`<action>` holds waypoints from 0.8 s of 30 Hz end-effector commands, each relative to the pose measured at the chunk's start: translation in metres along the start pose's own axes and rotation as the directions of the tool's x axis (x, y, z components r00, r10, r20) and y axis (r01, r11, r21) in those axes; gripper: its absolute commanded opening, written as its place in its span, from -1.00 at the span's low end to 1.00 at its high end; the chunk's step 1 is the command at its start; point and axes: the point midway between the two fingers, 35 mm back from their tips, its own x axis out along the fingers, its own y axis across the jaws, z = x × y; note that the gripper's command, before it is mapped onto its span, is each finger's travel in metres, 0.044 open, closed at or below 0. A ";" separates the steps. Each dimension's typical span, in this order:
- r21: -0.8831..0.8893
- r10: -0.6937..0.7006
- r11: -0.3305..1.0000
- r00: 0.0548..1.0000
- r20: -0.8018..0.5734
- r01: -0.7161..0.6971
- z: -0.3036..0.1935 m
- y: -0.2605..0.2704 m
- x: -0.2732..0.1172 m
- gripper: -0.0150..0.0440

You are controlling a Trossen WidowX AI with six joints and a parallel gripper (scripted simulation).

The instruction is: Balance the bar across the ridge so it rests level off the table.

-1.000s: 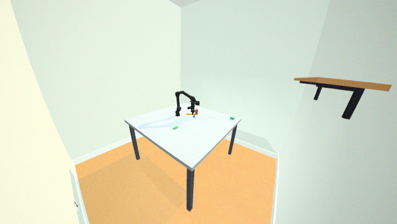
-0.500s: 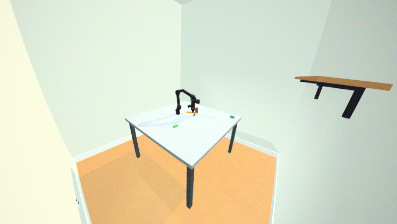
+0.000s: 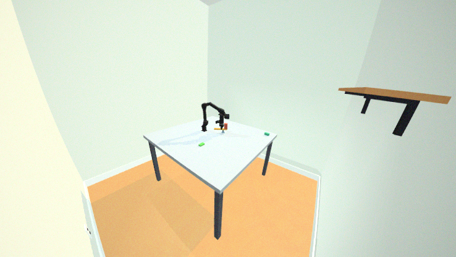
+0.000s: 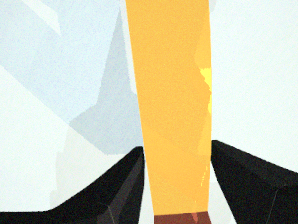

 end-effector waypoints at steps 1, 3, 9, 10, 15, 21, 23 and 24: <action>0.000 0.000 1.000 1.000 0.000 0.000 0.000 0.000 0.000 0.14; 0.000 0.000 1.000 1.000 0.000 0.000 0.000 0.000 0.000 0.14; 0.000 0.000 1.000 1.000 0.000 0.000 0.000 0.000 0.000 0.49; 0.000 0.000 1.000 1.000 0.000 0.000 0.000 0.000 0.000 0.58; 0.000 0.000 1.000 1.000 0.000 0.000 0.000 0.000 0.000 1.00; 0.000 0.000 1.000 1.000 0.000 0.000 -0.004 0.001 -0.031 1.00; 0.000 0.000 1.000 1.000 0.000 0.000 -0.005 0.001 -0.056 1.00; 0.000 0.000 1.000 1.000 0.000 0.000 -0.004 0.001 -0.069 1.00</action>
